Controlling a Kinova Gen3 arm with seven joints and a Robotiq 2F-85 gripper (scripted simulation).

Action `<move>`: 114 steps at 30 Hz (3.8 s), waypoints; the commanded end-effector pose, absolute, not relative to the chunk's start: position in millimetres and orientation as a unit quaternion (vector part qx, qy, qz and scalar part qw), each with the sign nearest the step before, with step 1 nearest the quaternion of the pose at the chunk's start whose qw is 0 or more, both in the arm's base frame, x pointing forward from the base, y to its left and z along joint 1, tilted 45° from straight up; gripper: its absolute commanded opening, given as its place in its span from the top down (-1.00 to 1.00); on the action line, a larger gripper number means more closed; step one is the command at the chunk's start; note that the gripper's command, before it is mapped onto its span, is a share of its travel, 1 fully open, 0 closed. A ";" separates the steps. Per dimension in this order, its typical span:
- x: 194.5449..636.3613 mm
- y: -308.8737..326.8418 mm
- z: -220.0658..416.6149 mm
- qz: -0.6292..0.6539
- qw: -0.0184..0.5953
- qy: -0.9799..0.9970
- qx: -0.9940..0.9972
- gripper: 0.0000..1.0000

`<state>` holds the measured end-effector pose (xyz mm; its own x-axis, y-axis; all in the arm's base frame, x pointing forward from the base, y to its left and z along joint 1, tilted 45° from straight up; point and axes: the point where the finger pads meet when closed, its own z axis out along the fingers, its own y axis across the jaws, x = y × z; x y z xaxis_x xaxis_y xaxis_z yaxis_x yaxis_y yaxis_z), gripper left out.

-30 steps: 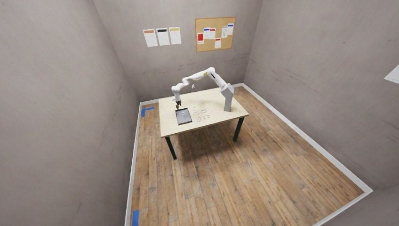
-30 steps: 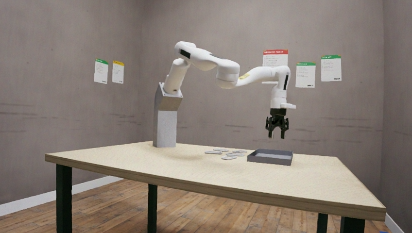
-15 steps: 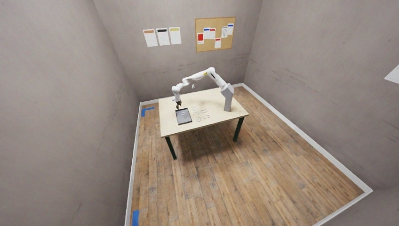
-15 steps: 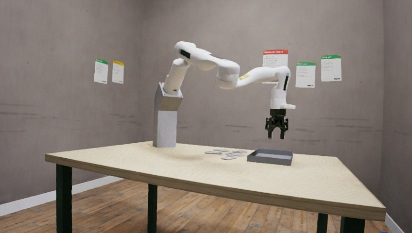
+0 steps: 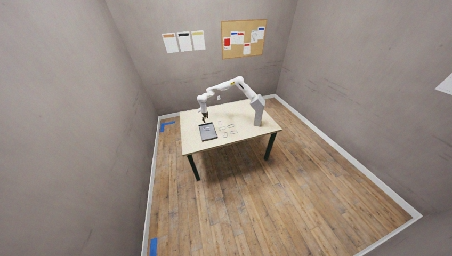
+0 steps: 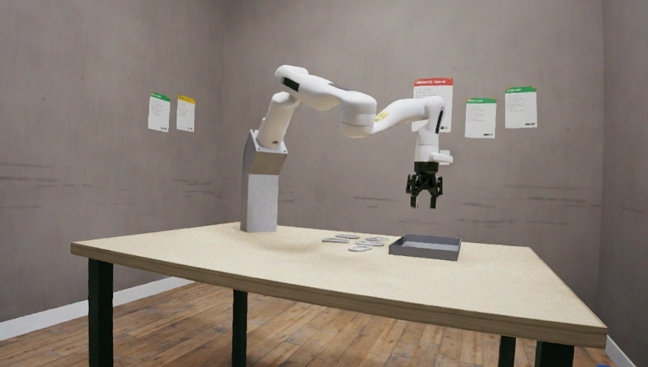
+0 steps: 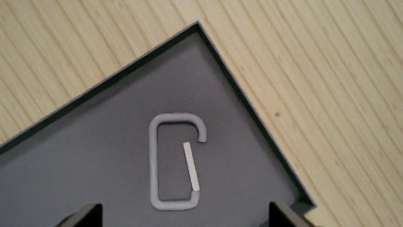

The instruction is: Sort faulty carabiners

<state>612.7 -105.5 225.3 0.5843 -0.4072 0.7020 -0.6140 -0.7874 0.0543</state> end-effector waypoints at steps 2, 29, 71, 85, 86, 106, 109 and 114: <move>612.1 -105.1 227.1 0.353 0.148 -0.289 0.877 -1.00; 523.5 -60.9 218.0 0.352 0.147 -0.291 0.878 -1.00; 435.0 -18.1 209.7 0.349 0.148 -0.295 0.877 -1.00; 391.5 4.4 206.0 0.347 0.148 -0.298 0.877 -1.00; 391.5 4.4 206.0 0.347 0.148 -0.298 0.877 -1.00; 391.3 2.2 204.6 0.294 0.247 -0.012 0.923 -1.00; 391.3 2.2 204.6 0.292 0.250 -0.003 0.923 -1.00; 391.3 2.2 204.6 0.286 0.257 0.021 0.923 -1.00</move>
<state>391.2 0.6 203.7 0.8193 0.1006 0.5644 -0.1958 -0.8763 0.4403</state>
